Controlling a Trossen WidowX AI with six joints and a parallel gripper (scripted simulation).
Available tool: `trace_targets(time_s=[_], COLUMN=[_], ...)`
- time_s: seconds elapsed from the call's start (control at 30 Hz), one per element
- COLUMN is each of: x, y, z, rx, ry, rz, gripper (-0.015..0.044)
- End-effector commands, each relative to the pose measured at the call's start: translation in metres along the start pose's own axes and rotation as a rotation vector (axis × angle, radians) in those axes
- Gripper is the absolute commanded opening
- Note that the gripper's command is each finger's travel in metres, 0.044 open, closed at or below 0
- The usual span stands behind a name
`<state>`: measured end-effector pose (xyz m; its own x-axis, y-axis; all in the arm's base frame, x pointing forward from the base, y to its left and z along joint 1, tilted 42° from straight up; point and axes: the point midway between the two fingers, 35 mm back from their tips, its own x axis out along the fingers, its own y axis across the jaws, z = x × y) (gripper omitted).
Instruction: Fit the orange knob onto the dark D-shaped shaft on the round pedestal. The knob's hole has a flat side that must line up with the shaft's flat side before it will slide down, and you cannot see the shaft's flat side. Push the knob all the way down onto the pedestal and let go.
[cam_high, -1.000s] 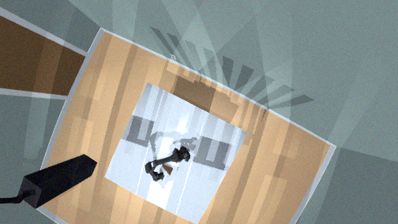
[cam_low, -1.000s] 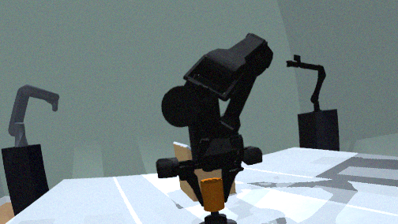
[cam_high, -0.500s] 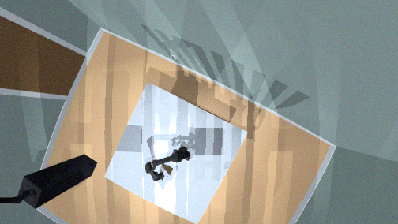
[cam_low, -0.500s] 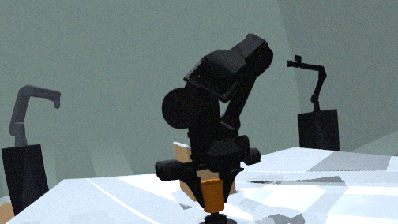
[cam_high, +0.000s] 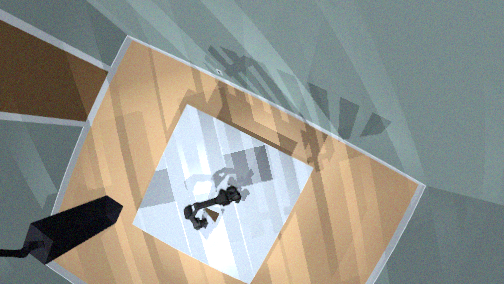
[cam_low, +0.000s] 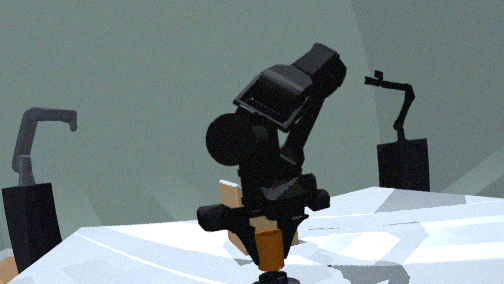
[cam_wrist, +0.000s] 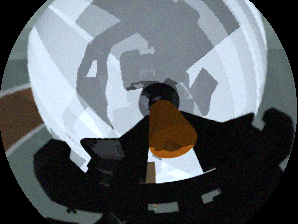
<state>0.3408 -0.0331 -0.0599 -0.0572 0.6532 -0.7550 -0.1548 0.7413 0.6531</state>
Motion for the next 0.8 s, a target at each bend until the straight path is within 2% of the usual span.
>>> trace_targets(time_s=[0.0, 0.77], x=[0.0012, 0.0015], y=[0.0001, 0.0003], z=[0.0005, 0.0007], rx=[-0.004, 0.006], ry=[-0.004, -0.004], rz=[0.003, 0.003], gripper=[0.0000, 0.0000])
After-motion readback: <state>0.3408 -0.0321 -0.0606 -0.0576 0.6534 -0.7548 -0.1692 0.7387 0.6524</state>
